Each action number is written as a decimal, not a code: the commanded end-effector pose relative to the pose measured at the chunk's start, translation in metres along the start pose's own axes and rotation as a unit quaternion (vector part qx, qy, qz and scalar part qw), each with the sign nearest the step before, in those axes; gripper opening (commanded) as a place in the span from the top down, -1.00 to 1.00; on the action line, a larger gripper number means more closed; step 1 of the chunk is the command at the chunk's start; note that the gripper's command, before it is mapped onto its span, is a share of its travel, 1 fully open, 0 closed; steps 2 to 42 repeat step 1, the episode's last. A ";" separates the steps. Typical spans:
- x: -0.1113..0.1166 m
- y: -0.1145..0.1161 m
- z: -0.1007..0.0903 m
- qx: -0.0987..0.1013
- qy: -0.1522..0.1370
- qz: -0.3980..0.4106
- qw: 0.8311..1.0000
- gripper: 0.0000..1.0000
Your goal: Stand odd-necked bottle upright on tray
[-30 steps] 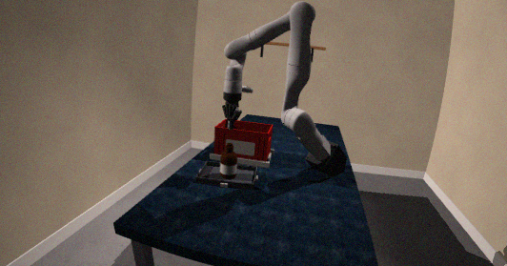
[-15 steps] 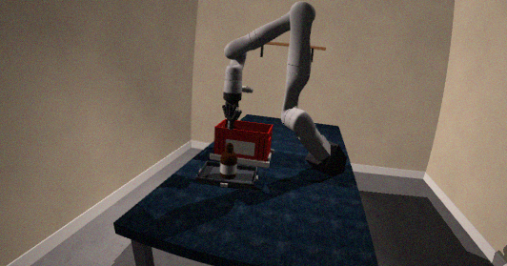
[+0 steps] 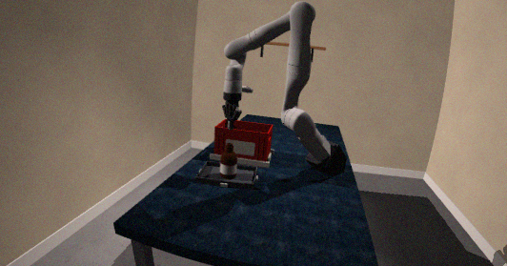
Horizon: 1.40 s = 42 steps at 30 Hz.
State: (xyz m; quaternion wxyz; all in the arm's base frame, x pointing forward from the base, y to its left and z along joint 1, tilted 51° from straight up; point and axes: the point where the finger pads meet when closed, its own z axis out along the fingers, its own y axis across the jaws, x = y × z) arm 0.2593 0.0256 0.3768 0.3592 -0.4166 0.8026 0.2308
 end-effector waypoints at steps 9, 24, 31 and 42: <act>0.000 0.000 0.000 0.000 0.000 0.000 1.000 1.00; 0.000 0.000 0.000 0.000 0.000 0.000 1.000 1.00; 0.000 0.000 0.000 0.000 0.000 0.000 1.000 1.00; 0.000 0.000 0.000 0.000 0.000 0.000 1.000 1.00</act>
